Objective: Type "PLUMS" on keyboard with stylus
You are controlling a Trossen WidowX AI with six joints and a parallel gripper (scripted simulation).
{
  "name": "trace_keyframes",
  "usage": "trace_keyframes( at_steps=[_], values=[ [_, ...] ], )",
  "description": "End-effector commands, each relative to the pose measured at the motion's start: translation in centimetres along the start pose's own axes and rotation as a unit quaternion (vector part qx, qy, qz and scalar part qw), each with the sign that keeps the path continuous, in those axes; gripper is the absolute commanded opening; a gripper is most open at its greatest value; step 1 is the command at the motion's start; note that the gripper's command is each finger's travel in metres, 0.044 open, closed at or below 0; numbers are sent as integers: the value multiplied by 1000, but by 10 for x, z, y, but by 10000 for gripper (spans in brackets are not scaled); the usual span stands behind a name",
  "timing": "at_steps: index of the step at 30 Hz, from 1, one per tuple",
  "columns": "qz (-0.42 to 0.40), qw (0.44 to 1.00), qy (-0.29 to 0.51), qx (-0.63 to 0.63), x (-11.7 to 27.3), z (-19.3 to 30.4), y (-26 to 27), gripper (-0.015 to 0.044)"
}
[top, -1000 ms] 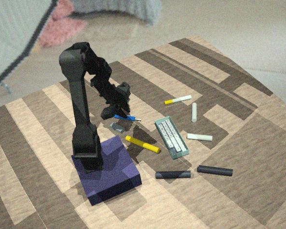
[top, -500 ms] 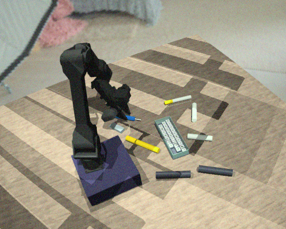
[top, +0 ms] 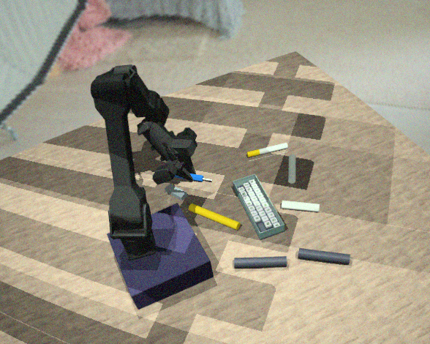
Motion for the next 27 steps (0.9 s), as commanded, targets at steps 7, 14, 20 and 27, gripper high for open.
trace_keyframes(
  at_steps=[7, 14, 20, 27],
  values=[
    [-1, 1000, 0, 0, 1, -1, 0, 0],
    [0, 1000, 0, 0, 30, -16, -2, 0],
    [0, 1000, 0, 0, 44, -24, -5, 0],
    [20, 999, 35, -9, 32, -31, -8, 0]
  ],
)
Point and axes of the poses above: the point midway between the two fingers, 35 mm back from their tips, its own x axis back along the fingers, its own y axis across the jaws, z = x × y, the point moved 3 cm from there along x, back along the fingers, and after that the axes turned 12 degrees about x, right-handed, at the moved point
